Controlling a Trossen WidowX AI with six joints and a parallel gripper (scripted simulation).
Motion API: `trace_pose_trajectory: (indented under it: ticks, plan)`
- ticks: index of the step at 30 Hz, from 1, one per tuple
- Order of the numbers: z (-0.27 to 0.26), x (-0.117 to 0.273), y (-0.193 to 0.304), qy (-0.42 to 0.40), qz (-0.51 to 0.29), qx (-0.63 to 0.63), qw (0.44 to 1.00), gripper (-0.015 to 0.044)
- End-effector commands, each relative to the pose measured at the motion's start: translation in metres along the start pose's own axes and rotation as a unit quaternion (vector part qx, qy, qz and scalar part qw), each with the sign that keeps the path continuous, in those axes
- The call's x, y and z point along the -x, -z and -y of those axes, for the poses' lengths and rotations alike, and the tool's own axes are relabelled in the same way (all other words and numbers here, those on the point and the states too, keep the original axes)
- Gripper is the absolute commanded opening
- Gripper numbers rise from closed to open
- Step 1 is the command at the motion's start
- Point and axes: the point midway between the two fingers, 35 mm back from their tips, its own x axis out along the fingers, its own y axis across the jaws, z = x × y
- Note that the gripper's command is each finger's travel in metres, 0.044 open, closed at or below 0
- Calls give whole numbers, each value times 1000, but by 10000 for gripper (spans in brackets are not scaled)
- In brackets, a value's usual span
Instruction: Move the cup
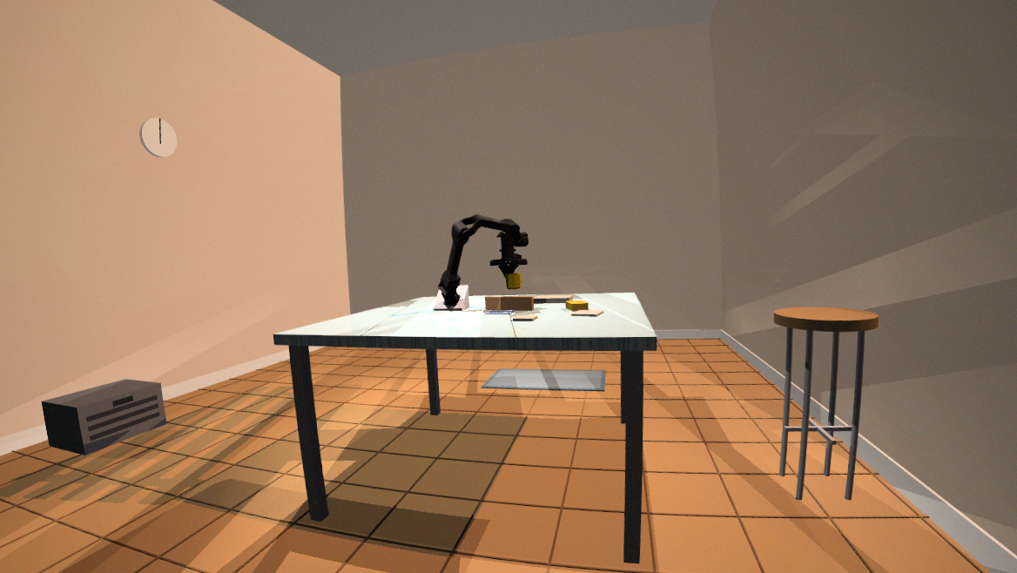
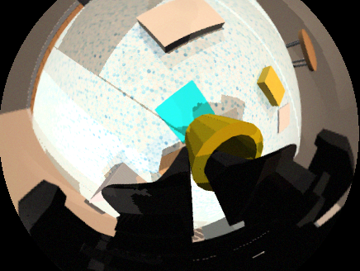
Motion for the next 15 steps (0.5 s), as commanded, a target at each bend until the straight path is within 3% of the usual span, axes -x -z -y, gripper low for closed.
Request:
trace_pose_trajectory:
  ticks: [1, 15]
  plan:
    - [-4, 0, -9, -2, 2, -3, 1000, 0]
    - [-10, -3, -25, -2, 2, -4, 1000, 0]
